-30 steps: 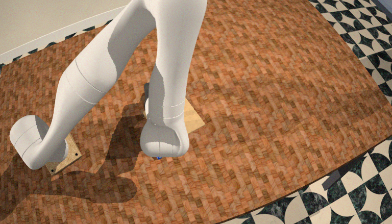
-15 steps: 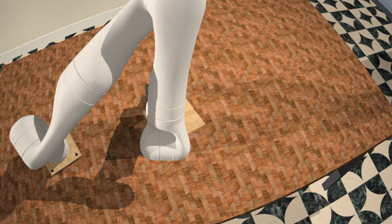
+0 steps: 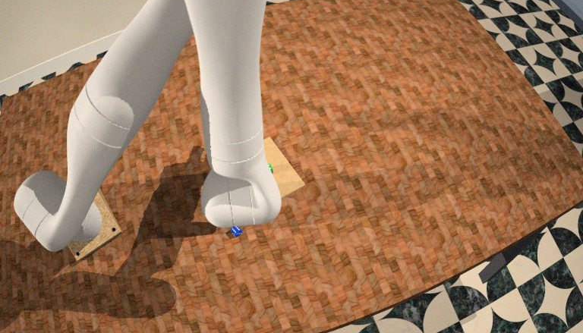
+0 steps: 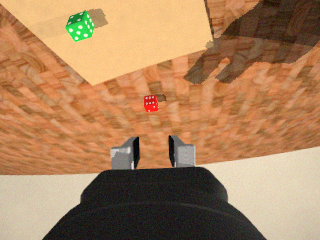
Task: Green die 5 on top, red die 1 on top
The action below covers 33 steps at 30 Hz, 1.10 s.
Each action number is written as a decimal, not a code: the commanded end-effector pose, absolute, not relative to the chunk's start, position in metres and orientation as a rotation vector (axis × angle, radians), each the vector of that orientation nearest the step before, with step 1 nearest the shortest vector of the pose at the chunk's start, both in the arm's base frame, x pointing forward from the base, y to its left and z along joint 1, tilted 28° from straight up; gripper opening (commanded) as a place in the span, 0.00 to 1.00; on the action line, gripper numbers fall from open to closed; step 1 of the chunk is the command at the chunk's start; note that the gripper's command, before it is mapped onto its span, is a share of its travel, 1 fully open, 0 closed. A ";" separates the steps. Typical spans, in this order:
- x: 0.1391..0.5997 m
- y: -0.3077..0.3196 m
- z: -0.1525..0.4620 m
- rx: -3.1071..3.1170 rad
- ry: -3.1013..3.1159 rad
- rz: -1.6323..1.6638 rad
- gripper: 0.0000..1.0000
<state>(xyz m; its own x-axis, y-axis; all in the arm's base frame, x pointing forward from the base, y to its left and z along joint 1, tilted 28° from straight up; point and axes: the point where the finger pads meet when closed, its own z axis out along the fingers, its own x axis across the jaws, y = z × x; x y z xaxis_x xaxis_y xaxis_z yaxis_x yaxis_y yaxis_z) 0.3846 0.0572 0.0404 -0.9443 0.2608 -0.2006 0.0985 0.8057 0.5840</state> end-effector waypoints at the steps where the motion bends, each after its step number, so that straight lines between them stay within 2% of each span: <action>1: 0.387 0.065 0.050 0.252 2.712 0.866 0.64; 18: 0.387 0.067 0.051 0.254 2.724 0.842 0.64; 33: 0.388 0.075 0.052 0.281 2.780 0.670 0.64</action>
